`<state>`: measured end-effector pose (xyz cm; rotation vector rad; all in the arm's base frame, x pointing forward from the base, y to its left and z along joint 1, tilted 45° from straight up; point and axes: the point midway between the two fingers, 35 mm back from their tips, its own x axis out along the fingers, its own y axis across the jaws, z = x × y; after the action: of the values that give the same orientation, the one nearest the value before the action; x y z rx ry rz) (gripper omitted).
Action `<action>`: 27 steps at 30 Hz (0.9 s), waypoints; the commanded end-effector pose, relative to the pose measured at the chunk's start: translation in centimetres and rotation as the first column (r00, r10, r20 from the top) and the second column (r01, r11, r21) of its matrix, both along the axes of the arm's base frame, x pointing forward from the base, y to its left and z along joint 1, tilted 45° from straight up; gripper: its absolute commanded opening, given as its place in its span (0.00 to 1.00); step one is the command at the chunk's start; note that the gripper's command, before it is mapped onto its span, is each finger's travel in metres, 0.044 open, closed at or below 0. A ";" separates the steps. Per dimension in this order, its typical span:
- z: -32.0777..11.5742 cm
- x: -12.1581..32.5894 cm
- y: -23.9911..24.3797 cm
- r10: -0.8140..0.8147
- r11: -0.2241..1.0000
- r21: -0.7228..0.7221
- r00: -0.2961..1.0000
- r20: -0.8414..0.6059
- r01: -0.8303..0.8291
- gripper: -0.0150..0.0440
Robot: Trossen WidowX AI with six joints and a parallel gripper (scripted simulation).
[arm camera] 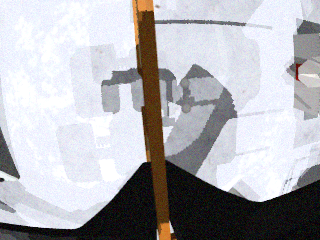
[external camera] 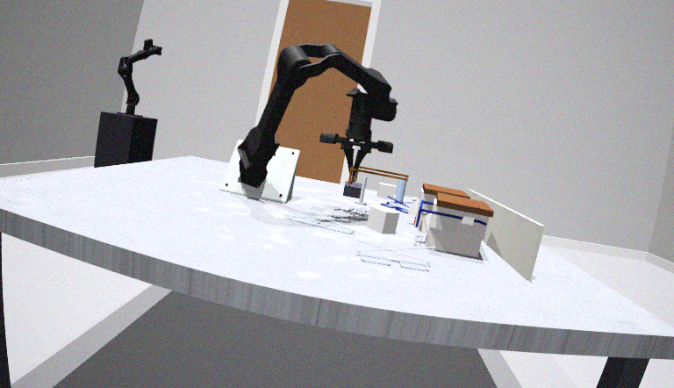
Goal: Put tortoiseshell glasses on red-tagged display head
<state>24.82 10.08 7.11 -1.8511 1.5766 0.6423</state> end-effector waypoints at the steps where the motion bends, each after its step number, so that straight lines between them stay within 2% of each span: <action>1: -0.4 0.0 -0.4 0.004 1.000 -0.005 1.000 -0.004 -0.004 0.25; 27: -2.1 0.7 -2.1 0.004 1.000 -0.005 1.000 -0.003 -0.004 0.25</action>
<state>25.30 8.00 5.03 -1.8521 1.5813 0.6426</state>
